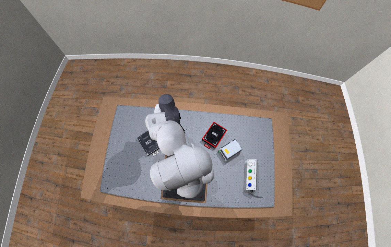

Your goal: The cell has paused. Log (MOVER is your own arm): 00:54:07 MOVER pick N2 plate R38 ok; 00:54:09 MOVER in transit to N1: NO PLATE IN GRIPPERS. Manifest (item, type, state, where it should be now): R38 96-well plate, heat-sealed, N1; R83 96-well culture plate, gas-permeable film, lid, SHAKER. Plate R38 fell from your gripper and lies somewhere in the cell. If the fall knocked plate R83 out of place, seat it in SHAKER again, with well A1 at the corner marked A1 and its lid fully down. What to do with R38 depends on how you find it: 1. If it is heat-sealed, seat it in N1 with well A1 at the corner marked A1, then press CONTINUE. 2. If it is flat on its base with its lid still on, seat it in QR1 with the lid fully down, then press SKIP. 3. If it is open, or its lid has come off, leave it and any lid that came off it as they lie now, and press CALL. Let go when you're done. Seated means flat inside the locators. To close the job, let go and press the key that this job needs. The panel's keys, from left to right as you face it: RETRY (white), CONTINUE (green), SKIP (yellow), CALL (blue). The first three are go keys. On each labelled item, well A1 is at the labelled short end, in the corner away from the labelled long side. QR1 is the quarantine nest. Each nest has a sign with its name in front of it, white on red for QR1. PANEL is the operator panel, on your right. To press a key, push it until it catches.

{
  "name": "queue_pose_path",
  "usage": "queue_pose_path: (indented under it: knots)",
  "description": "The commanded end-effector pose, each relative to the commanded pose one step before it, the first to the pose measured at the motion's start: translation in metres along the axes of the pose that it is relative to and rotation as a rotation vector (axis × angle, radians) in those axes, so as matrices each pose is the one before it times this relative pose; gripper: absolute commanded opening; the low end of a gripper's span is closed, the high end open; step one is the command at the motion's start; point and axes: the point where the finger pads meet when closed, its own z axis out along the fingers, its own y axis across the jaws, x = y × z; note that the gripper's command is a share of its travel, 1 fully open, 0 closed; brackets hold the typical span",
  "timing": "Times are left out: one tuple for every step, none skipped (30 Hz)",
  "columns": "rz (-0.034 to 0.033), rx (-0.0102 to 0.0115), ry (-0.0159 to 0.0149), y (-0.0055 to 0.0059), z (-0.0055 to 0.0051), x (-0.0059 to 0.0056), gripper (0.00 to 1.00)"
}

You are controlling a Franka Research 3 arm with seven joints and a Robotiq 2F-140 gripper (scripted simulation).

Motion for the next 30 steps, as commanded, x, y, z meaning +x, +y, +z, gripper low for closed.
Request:
queue_pose_path:
  knots:
    - [0.00167,-0.00042,-0.00179,0.00010,0.00146,-0.00061,0.10]
    - [0.00000,0.00000,0.00000,0.00000,0.00000,0.00000,0.10]
    - [0.00000,0.00000,0.00000,0.00000,0.00000,0.00000,0.10]
    - [0.00000,0.00000,0.00000,0.00000,0.00000,0.00000,0.10]
    - [0.00000,0.00000,0.00000,0.00000,0.00000,0.00000,0.70]
    - [0.00000,0.00000,0.00000,0.00000,0.00000,0.00000,0.70]
    - [0.00000,0.00000,0.00000,0.00000,0.00000,0.00000,0.70]
    - [0.00000,0.00000,0.00000,0.00000,0.00000,0.00000,0.70]
    - [0.00000,0.00000,0.00000,0.00000,0.00000,0.00000,0.70]
    - [0.00000,0.00000,0.00000,0.00000,0.00000,0.00000,0.70]
    - [0.00000,0.00000,0.00000,0.00000,0.00000,0.00000,0.70]
    - [0.00000,0.00000,0.00000,0.00000,0.00000,0.00000,0.70]
    - [0.00000,0.00000,0.00000,0.00000,0.00000,0.00000,0.70]
    - [0.00000,0.00000,0.00000,0.00000,0.00000,0.00000,0.70]
    - [0.00000,0.00000,0.00000,0.00000,0.00000,0.00000,0.70]
    - [0.00000,0.00000,0.00000,0.00000,0.00000,0.00000,0.70]
    - [0.00000,0.00000,0.00000,0.00000,0.00000,0.00000,0.70]
    - [0.00000,0.00000,0.00000,0.00000,0.00000,0.00000,0.70]
    - [0.00000,0.00000,0.00000,0.00000,0.00000,0.00000,0.70]
    - [0.00000,0.00000,0.00000,0.00000,0.00000,0.00000,0.70]
    - [0.00000,0.00000,0.00000,0.00000,0.00000,0.00000,0.70]
    - [0.00000,0.00000,0.00000,0.00000,0.00000,0.00000,0.70]
    - [0.00000,0.00000,0.00000,0.00000,0.00000,0.00000,0.70]
    - [0.00000,0.00000,0.00000,0.00000,0.00000,0.00000,0.70]
    - [0.00000,0.00000,0.00000,0.00000,0.00000,0.00000,0.70]
    - [0.00000,0.00000,0.00000,0.00000,0.00000,0.00000,0.70]
    - [0.00000,0.00000,0.00000,0.00000,0.00000,0.00000,0.70]
    - [0.00000,0.00000,0.00000,0.00000,0.00000,0.00000,0.70]
    - [0.00000,0.00000,0.00000,0.00000,0.00000,0.00000,0.70]
    - [0.00000,0.00000,0.00000,0.00000,0.00000,0.00000,0.70]
